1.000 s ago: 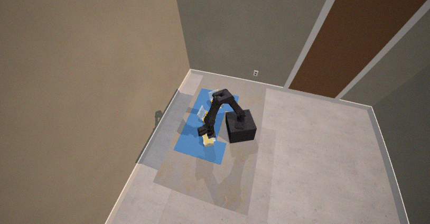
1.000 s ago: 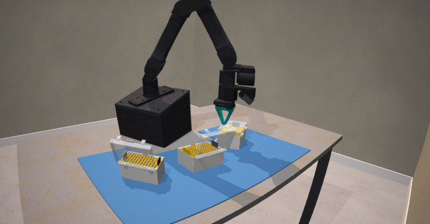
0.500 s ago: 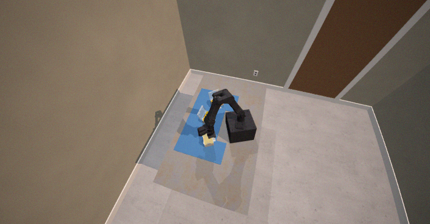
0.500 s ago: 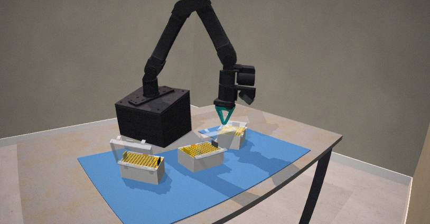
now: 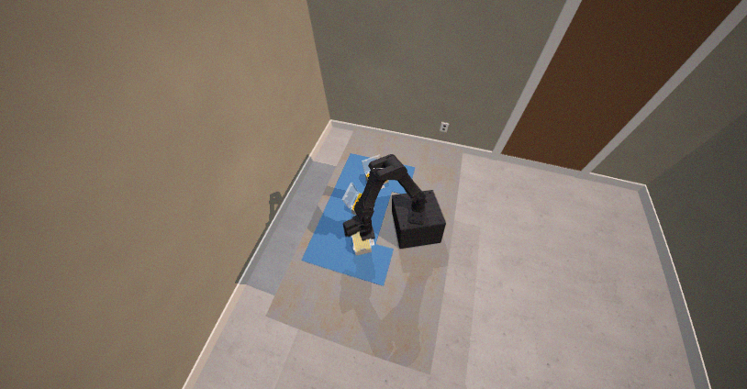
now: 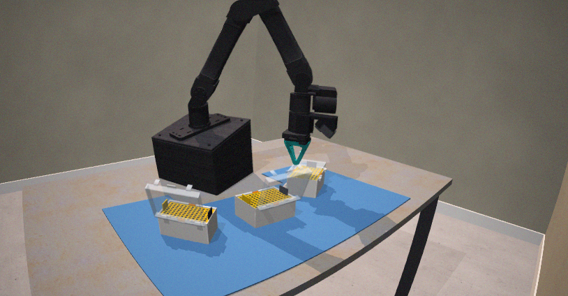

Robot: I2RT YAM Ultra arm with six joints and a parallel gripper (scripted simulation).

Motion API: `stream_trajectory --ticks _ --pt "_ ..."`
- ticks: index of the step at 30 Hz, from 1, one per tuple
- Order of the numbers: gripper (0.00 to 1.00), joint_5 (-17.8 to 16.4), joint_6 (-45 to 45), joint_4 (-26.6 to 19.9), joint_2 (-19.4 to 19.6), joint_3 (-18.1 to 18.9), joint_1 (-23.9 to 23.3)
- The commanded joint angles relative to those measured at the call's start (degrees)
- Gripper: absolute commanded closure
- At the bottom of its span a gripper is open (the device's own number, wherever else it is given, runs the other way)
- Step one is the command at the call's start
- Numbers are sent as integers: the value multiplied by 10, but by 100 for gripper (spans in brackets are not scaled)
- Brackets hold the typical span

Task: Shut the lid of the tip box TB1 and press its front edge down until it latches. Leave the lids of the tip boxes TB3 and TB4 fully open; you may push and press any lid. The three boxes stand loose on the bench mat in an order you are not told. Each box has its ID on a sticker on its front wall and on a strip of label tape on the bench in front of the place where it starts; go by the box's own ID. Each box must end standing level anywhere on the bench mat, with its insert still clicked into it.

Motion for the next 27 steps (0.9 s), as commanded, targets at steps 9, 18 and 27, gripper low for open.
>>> stream_trajectory --ticks 9,18,27 --pt "100 2 -1 26 17 -1 -2" --pt "100 2 -1 26 17 -1 -2" --pt "100 1 2 9 4 3 0"
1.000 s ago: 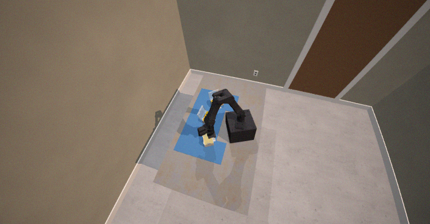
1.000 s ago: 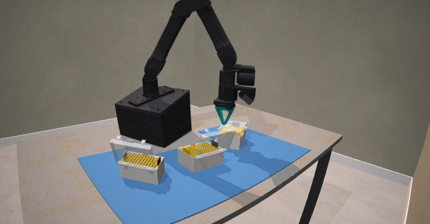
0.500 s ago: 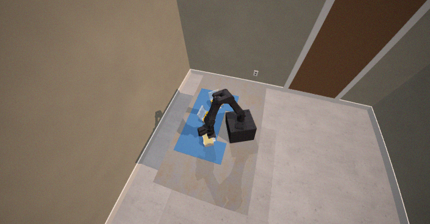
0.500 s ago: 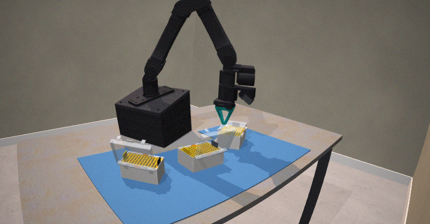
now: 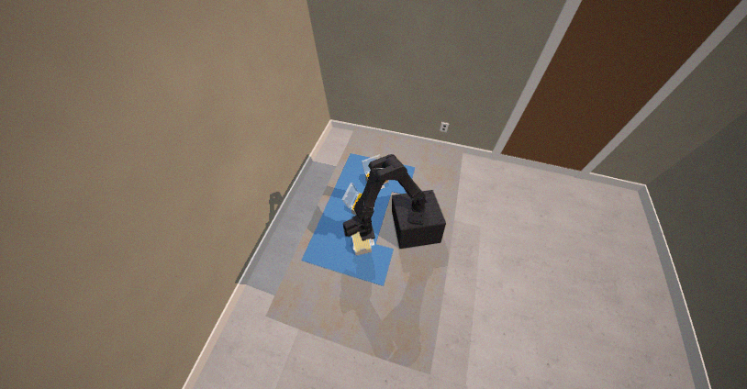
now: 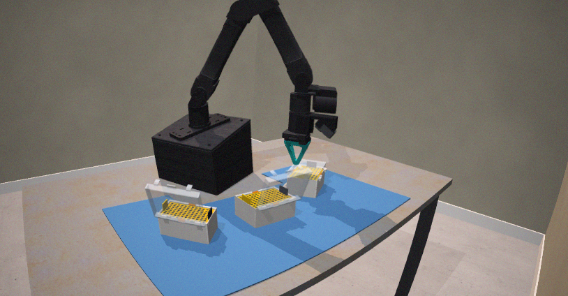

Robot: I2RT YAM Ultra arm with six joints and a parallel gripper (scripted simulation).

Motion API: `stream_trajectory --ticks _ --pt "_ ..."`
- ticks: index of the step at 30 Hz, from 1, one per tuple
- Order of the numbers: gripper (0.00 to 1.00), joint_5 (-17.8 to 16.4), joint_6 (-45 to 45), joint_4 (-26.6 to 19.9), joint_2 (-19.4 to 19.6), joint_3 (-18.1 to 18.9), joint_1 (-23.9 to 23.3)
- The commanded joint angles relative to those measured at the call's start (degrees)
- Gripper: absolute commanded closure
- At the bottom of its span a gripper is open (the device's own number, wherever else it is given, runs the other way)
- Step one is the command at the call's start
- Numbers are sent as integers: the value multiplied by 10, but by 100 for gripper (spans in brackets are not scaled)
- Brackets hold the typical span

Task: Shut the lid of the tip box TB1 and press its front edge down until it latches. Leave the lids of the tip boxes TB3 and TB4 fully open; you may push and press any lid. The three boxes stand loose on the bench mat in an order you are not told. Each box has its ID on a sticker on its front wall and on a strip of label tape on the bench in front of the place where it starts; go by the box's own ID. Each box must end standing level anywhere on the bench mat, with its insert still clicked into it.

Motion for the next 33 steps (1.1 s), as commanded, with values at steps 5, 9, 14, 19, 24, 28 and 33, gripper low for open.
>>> stream_trajectory --ticks 5,9,14,19,24,28,33 --pt "100 2 3 -1 -5 4 2" --pt "100 1 5 -16 -16 8 4" --pt "100 1 7 -35 -30 13 7" --pt "100 1 9 -47 -38 16 8" --pt "100 1 12 -66 -50 23 11" --pt "100 1 14 -82 -60 28 13" --pt "100 1 16 -101 -72 35 16"
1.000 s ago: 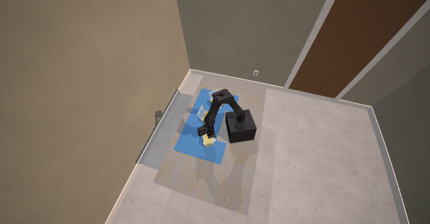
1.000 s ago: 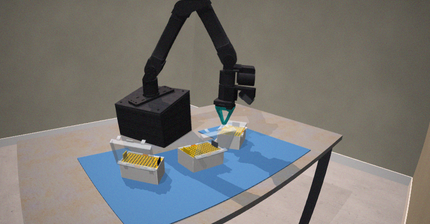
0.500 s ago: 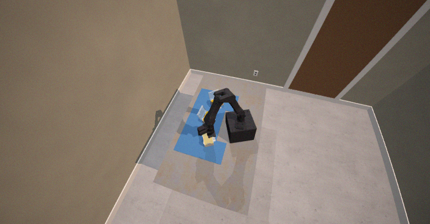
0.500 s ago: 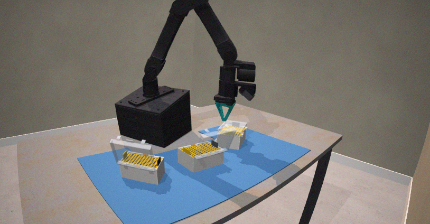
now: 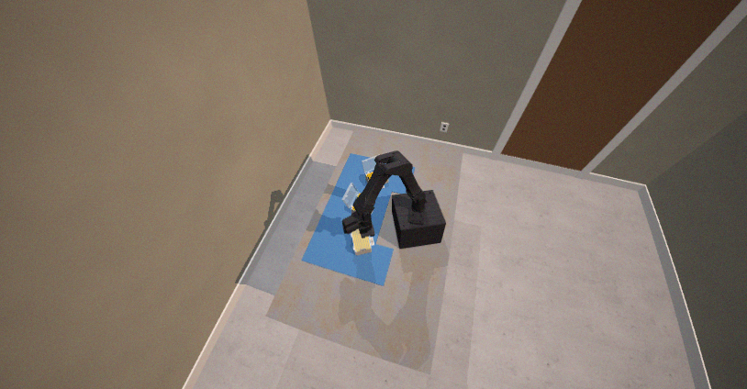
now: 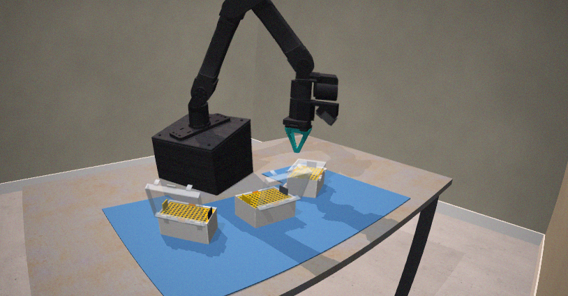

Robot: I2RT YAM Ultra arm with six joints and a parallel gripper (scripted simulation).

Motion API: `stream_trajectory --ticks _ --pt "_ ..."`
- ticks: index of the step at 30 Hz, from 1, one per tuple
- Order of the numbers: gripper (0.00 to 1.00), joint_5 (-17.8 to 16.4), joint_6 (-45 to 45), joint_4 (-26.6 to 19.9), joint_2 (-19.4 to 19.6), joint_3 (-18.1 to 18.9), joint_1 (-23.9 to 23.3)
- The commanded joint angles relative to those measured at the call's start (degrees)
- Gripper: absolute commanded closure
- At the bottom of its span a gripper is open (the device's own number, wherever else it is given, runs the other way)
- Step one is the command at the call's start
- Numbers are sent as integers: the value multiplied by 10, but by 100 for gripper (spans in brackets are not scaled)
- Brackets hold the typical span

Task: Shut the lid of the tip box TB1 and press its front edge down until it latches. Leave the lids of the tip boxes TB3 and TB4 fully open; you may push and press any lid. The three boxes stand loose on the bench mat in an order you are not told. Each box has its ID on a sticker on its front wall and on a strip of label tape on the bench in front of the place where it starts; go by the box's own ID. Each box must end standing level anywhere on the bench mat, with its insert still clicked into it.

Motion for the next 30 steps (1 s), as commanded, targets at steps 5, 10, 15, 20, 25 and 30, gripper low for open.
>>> stream_trajectory --ticks 5,10,15,20,25,30 --pt "100 0 4 -26 -23 14 4" --pt "100 0 4 -27 -23 14 4" --pt "100 0 4 -27 -23 14 4" --pt "100 0 4 -27 -23 14 4" --pt "100 0 4 -27 -23 14 4" --pt "100 0 4 -27 -23 14 4"
